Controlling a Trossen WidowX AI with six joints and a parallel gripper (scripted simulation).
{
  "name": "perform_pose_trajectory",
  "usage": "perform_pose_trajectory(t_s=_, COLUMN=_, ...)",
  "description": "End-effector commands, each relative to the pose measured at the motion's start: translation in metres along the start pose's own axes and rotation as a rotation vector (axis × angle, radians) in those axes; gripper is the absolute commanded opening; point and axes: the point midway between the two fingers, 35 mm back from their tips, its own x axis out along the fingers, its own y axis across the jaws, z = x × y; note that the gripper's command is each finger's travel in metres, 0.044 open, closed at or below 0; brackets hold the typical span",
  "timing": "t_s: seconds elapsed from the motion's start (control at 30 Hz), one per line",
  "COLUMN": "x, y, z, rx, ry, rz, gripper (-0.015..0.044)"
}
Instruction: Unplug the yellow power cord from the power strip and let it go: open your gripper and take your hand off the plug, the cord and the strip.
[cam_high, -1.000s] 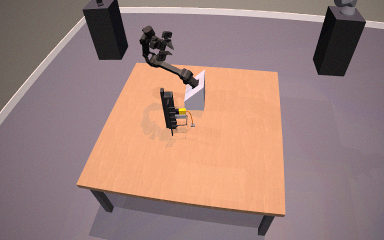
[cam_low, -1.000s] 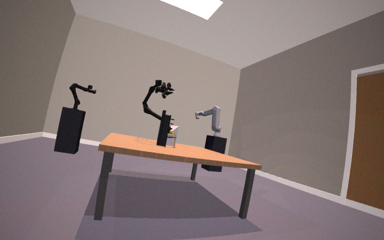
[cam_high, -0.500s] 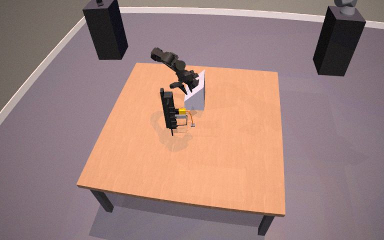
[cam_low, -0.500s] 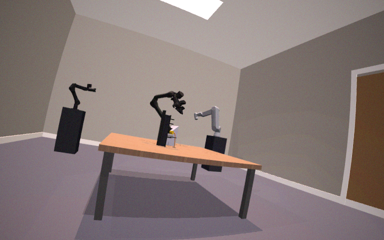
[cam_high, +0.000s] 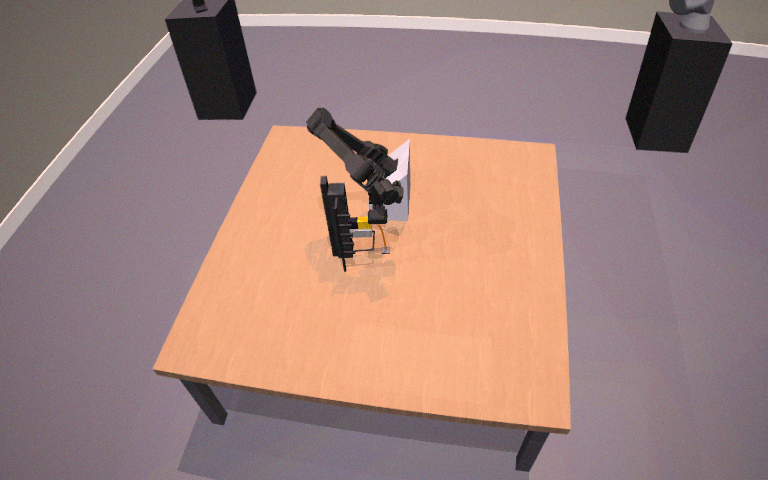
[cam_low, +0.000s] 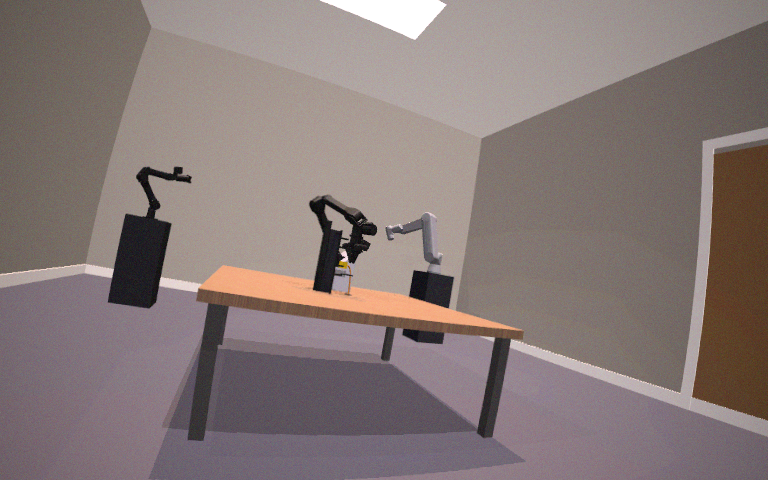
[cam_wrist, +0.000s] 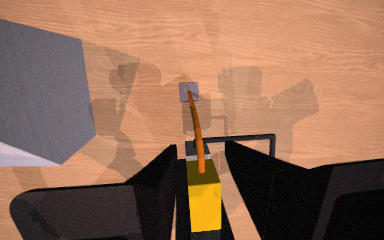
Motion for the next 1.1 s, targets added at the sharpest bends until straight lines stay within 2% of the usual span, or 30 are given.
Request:
perform_pose_trajectory(t_s=0.0, x=0.0, y=0.0, z=0.0, rx=-0.018, ry=0.005, rz=-0.007, gripper=0.016)
perform_pose_trajectory(t_s=1.07, x=0.0, y=-0.002, z=-0.041, rx=-0.018, ry=0.007, rz=-0.007, gripper=0.016)
